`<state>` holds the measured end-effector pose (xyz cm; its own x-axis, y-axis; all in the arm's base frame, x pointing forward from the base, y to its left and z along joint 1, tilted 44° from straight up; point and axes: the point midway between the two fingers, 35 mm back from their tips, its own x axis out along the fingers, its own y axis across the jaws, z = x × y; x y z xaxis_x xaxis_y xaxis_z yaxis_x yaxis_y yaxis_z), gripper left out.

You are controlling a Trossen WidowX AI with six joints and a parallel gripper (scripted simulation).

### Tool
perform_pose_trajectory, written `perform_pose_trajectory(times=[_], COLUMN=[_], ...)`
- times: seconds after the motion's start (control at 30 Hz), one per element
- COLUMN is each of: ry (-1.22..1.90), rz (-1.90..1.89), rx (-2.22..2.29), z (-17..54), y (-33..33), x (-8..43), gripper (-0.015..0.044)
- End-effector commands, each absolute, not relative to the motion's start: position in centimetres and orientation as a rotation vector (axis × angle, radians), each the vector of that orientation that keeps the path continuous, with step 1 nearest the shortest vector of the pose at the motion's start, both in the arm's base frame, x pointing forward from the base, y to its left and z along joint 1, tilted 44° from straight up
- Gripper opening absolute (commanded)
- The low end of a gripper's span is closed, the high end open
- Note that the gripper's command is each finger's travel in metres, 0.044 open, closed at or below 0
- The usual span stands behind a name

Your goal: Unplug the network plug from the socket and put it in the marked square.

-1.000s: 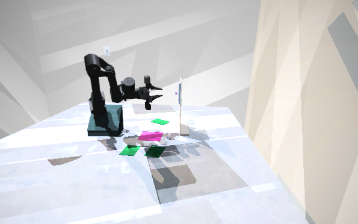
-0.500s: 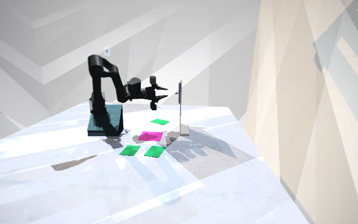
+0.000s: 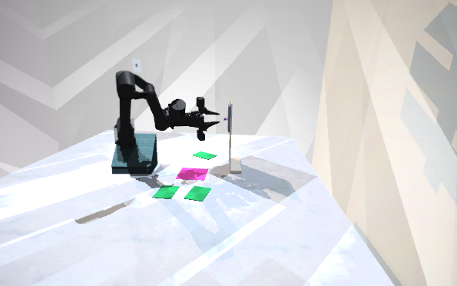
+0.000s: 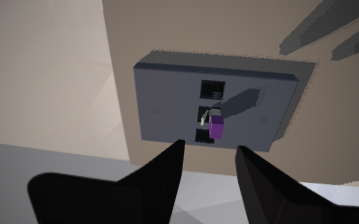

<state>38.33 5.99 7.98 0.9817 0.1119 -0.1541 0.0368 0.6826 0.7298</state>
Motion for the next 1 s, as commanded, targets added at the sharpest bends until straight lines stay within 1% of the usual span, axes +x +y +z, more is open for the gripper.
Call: perform_pose_trajectory(times=[0.0, 0.63, 0.7, 0.97], ry=[0.2, 0.199, 0.199, 0.199], rz=[0.04, 0.04, 0.04, 0.04], rx=[0.812, 0.812, 0.812, 0.812], z=[7.7, 7.8, 7.8, 7.8], y=[5.9, 5.6, 5.6, 5.6], x=[39.1, 41.5, 41.5, 41.5], gripper=[0.0156, 0.0156, 0.0104, 0.005])
